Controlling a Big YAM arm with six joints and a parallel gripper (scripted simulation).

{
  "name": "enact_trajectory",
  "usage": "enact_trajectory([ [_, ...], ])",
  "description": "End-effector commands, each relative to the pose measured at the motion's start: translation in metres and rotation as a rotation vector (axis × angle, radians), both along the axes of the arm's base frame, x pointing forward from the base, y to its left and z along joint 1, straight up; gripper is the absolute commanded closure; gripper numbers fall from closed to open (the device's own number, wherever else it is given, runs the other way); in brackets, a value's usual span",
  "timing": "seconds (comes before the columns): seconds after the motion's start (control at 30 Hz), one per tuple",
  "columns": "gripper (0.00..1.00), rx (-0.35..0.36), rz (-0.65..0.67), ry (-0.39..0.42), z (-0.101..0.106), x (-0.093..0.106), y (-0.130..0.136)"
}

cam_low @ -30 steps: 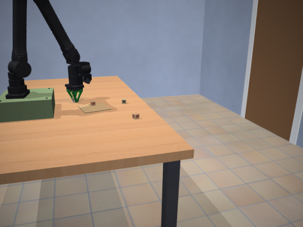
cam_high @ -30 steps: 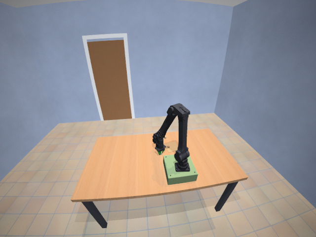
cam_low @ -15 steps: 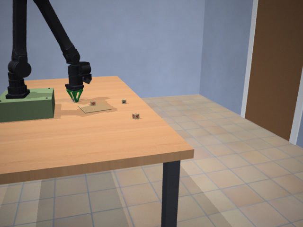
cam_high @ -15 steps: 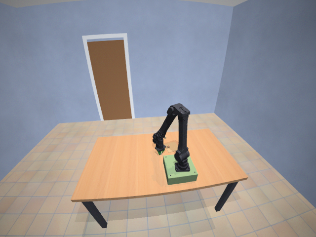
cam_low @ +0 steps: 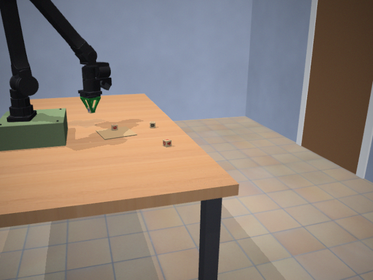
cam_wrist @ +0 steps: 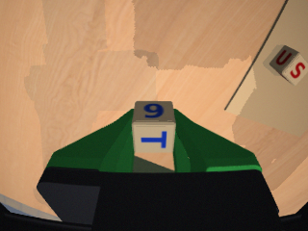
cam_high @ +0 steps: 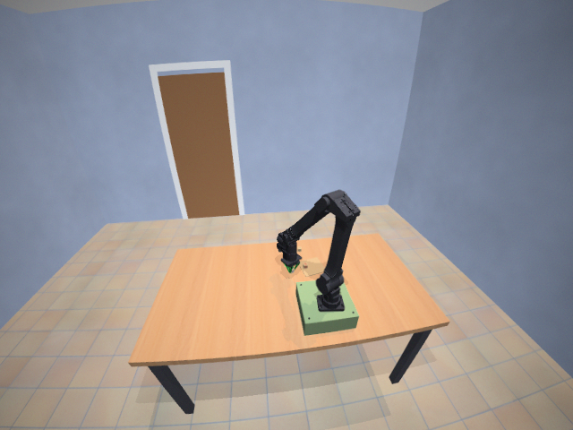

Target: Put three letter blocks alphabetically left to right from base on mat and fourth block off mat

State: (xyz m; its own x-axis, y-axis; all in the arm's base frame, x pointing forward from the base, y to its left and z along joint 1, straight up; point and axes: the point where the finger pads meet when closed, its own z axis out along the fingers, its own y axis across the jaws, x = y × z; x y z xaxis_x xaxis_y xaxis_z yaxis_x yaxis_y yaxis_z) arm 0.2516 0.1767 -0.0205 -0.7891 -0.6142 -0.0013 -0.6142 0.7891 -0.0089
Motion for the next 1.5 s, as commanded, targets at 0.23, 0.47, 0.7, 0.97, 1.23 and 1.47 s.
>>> enact_trajectory([
  [0.23,0.8,0.01,-0.002,-0.008,0.043,0.011,0.008],
  [0.47,0.8,0.024,-0.001,-0.028,0.05,0.012,0.009],
  [0.7,0.8,0.022,0.05,-0.029,0.05,0.029,0.007],
  [0.97,0.8,0.013,0.341,-0.031,0.052,0.065,-0.025],
  [1.23,0.8,-0.015,0.662,-0.026,0.055,0.112,-0.09],
  [1.47,0.8,-0.019,0.901,-0.022,0.055,0.128,-0.12],
])
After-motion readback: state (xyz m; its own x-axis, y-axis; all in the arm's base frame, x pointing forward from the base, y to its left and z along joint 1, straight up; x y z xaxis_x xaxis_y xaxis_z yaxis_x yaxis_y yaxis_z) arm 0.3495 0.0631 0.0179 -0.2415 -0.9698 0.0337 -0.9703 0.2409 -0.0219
